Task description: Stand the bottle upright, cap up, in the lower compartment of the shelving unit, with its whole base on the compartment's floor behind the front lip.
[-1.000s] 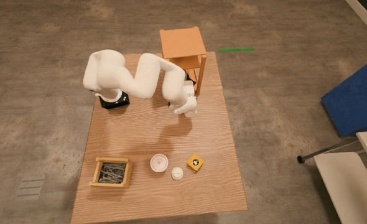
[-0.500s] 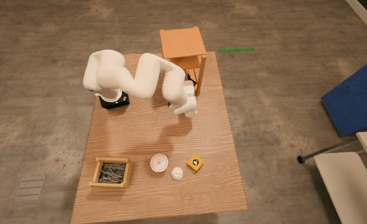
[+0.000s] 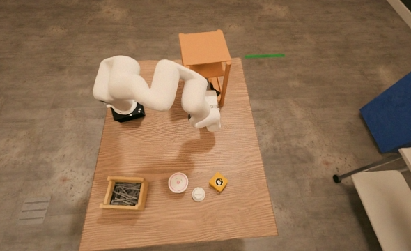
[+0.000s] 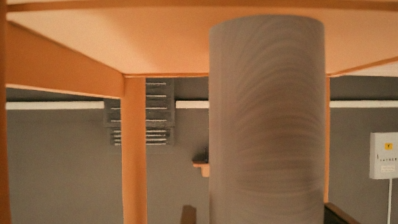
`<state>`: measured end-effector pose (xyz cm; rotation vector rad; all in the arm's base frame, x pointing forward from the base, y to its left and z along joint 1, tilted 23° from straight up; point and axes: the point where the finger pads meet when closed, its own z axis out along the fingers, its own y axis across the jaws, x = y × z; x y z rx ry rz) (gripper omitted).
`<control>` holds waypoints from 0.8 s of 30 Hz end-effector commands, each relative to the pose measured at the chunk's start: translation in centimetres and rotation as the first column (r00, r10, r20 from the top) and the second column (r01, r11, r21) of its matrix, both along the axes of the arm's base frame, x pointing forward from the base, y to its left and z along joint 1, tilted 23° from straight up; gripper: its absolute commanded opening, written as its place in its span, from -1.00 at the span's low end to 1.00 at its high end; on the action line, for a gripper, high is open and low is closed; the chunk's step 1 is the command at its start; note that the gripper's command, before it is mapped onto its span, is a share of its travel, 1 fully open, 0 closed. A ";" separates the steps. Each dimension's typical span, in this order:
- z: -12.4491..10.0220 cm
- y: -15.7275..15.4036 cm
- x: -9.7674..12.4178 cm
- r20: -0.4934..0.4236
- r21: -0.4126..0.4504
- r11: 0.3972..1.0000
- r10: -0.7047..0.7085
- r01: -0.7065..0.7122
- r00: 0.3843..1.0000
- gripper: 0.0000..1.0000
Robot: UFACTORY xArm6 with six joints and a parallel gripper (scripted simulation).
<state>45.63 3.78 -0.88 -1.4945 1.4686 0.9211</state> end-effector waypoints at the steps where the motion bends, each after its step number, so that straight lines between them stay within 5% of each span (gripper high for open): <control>1: 0.2 -0.1 0.1 0.003 0.000 1.000 0.001 -0.001 1.000 0.49; 24: 1.2 -2.5 0.0 0.003 0.000 1.000 0.001 -0.001 1.000 0.49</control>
